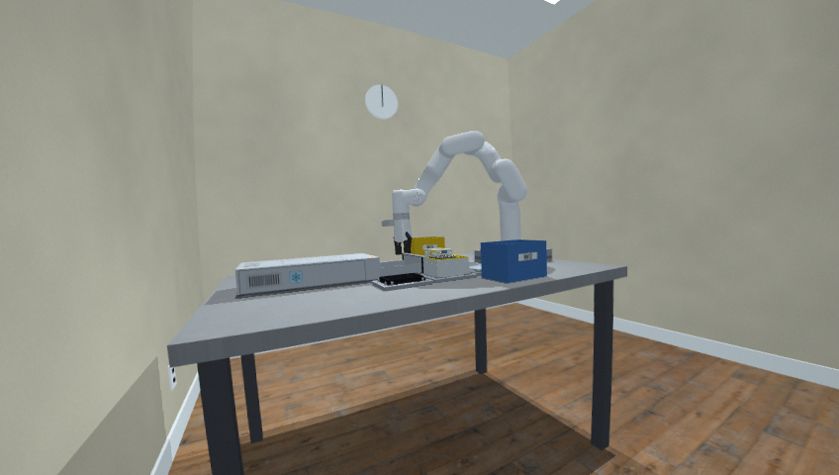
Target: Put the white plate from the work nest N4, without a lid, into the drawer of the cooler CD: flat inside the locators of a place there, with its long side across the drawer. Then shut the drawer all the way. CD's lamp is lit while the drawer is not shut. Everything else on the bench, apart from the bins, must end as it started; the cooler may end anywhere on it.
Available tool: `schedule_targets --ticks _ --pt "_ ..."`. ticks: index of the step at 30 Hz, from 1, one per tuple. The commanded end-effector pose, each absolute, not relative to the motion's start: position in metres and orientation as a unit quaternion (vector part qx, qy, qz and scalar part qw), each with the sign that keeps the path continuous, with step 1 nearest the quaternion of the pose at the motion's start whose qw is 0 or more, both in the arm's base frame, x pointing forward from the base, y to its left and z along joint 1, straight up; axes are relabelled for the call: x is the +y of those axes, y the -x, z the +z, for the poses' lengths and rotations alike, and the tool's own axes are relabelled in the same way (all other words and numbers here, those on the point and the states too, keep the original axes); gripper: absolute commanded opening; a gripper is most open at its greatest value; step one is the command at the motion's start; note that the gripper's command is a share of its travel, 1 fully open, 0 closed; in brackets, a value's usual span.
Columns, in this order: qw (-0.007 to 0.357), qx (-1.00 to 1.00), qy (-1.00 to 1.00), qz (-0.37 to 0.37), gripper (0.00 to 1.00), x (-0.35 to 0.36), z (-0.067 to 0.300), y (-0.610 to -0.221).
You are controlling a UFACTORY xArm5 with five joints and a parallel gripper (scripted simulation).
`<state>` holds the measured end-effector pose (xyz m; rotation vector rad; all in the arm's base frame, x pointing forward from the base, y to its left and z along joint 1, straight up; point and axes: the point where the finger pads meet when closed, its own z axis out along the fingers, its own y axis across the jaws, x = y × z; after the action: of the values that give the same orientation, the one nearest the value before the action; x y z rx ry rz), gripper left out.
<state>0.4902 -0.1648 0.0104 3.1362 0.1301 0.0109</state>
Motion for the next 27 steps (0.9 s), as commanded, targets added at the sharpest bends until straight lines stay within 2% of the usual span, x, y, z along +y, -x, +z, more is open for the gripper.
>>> schedule_targets --ticks 1,27 --pt "0.003 0.041 -0.999 0.005 1.00 -0.1653 0.0037 -0.4916" --pt "0.003 0.041 -0.999 0.005 1.00 -0.1654 -0.0041 -0.4917"
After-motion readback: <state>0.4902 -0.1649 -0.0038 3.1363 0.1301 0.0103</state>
